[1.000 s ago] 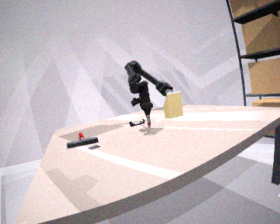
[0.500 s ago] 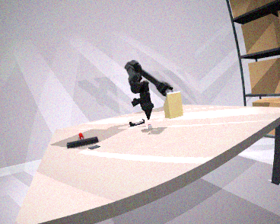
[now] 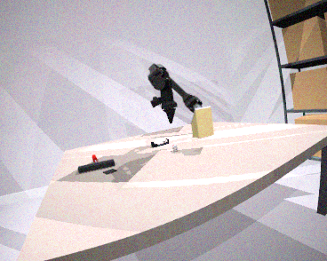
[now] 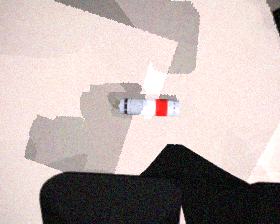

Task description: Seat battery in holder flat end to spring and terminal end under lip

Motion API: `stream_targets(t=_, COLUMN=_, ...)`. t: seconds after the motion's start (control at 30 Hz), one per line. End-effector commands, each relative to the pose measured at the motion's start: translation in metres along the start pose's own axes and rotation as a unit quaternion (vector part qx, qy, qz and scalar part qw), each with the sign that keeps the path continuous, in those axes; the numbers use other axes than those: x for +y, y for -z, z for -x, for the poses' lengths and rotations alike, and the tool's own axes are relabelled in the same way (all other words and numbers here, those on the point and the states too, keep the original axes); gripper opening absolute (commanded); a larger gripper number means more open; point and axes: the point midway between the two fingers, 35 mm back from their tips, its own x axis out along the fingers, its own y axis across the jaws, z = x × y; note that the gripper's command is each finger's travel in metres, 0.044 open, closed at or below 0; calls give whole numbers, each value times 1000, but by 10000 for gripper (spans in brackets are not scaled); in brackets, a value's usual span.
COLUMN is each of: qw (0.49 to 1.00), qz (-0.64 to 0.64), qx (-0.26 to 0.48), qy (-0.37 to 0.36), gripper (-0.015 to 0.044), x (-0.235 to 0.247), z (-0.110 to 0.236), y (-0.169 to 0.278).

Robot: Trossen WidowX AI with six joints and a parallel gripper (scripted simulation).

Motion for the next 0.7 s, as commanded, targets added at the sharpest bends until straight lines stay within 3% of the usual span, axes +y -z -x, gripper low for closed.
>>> stream_targets(t=0.0, qw=1000, qz=-3, qx=6, qy=4, gripper=0, x=-2, z=0, y=1)
stream_targets(t=0.17, qw=1000, qz=0, qx=1, qy=2, gripper=0, x=-1, z=0, y=0)
stream_targets(t=0.23, qw=1000, qz=29, qx=3, qy=2, gripper=53, x=0, z=-3, y=0)
stream_targets(t=0.37, qw=979, qz=204, qx=4, qy=2, gripper=157, x=5, z=-19, y=-1)
stream_targets(t=0.47, qw=941, qz=337, qx=4, qy=1, gripper=220, x=8, z=-31, y=-1)
stream_targets(t=0.67, qw=814, qz=582, qx=6, qy=0, gripper=220, x=14, z=-56, y=0)
